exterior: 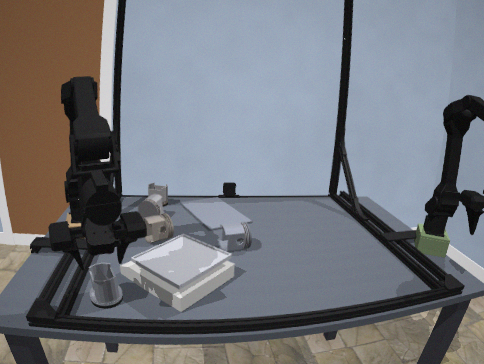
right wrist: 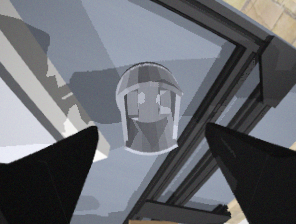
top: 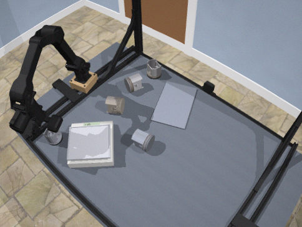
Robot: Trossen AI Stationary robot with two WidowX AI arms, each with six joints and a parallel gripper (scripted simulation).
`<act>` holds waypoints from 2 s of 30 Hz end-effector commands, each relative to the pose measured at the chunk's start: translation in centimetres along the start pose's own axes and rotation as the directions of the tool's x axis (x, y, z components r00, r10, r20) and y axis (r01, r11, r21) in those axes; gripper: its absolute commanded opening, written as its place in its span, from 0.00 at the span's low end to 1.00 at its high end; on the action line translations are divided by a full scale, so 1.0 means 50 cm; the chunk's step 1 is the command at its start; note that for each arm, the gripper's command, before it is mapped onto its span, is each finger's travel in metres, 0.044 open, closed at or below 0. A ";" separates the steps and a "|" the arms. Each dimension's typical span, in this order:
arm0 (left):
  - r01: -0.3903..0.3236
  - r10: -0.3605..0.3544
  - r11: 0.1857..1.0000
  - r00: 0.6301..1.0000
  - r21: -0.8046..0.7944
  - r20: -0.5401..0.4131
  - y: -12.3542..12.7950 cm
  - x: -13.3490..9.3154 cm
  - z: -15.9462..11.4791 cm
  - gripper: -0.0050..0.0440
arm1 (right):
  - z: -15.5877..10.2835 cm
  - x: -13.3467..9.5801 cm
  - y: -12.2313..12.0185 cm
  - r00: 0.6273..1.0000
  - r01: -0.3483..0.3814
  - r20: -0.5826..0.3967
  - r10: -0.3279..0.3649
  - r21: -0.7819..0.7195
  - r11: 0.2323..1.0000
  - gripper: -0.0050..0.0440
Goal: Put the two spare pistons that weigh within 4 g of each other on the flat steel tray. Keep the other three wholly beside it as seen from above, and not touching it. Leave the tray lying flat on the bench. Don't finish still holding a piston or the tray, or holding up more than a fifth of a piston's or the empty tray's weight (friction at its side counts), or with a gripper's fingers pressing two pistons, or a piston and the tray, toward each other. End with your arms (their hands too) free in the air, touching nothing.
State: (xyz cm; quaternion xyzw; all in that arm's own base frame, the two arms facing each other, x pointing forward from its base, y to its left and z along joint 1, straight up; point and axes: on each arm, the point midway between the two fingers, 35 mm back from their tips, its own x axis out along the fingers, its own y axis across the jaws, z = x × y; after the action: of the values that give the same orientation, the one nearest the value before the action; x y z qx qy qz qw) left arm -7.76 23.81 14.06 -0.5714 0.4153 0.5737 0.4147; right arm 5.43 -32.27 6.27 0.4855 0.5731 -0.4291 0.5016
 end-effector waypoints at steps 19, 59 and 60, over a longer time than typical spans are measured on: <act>0.003 -0.003 1.000 1.000 0.003 -0.002 -0.001 0.000 -0.001 1.00 | -0.005 0.076 0.001 1.000 -0.002 -0.019 0.002 -0.005 1.000 0.87; 0.003 -0.003 1.000 1.000 0.003 -0.002 -0.001 0.000 -0.001 1.00 | -0.007 0.134 0.001 1.000 -0.003 -0.021 0.003 -0.006 1.000 0.43; 0.003 -0.003 1.000 1.000 0.003 -0.002 -0.001 0.000 -0.001 1.00 | -0.007 0.134 0.001 1.000 -0.003 -0.021 0.003 -0.006 1.000 0.43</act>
State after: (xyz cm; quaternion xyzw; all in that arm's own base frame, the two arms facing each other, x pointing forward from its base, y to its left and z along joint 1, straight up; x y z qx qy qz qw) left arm -7.76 23.81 14.06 -0.5714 0.4153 0.5736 0.4148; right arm 5.28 -31.36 0.09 0.4870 0.5752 -0.4265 0.5001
